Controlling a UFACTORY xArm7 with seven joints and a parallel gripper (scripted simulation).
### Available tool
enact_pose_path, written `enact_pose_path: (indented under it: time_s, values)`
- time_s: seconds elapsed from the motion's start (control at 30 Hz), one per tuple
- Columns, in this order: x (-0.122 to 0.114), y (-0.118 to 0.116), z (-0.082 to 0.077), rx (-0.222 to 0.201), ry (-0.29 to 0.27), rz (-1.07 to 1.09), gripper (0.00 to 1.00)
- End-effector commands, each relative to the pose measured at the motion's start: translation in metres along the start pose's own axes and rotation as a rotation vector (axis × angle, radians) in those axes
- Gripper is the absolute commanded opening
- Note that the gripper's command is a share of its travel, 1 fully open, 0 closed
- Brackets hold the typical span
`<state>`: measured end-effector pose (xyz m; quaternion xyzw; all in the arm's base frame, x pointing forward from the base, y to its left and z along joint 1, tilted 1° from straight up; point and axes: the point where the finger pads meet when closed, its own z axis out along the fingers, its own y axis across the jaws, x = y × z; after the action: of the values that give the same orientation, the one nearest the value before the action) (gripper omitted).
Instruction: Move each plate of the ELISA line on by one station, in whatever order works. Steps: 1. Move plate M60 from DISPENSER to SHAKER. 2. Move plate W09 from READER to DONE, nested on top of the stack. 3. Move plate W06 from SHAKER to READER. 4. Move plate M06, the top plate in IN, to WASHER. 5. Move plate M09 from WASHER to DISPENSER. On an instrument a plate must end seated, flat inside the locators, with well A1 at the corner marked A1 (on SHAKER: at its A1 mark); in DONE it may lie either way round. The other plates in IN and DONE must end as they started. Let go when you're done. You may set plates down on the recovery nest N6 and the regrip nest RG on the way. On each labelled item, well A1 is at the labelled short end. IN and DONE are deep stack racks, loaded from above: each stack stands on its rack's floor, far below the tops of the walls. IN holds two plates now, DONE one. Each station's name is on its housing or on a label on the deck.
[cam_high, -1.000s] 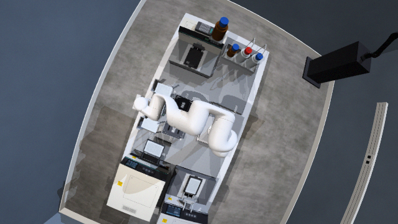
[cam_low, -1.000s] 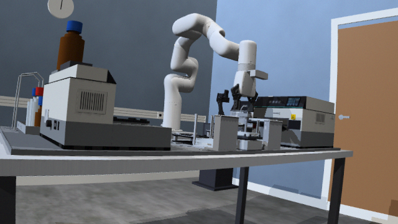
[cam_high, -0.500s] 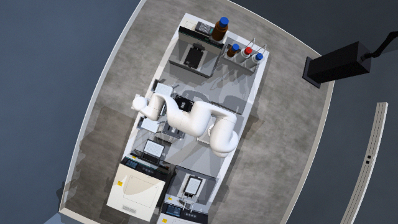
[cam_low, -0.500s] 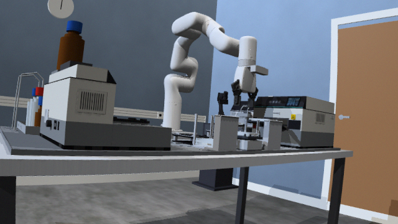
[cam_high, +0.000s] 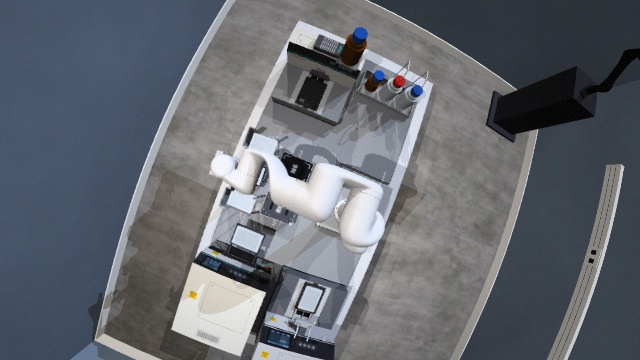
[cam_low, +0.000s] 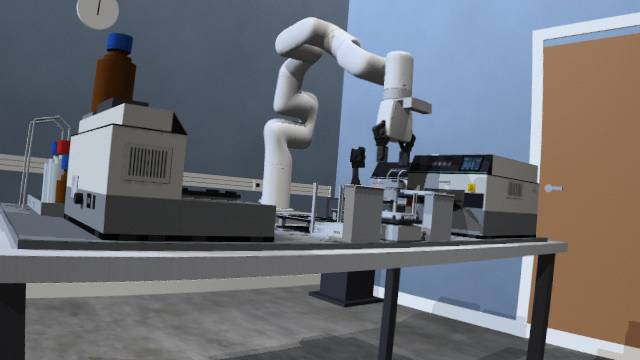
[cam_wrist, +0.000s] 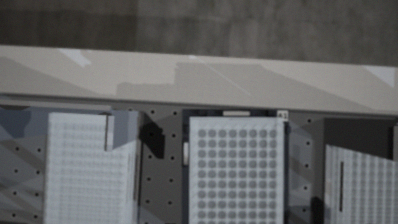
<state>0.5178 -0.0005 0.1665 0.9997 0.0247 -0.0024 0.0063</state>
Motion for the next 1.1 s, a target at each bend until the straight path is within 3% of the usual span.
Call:
enact_pose_path:
  time_s: [0.0, 0.37, 0.7, 0.8, 1.07]
  values:
    - [0.001, 0.000, -0.006, 0.000, 0.004, 0.000, 1.00]
    - [0.001, 0.000, -0.021, 0.000, 0.004, 0.000, 1.00]
    - [0.001, 0.000, -0.021, 0.000, 0.004, 0.000, 1.00]
    - [-0.007, -0.006, -0.021, 0.000, 0.004, 0.120, 1.00]
    - [-0.022, -0.019, -0.021, 0.000, 0.004, 0.124, 1.00]
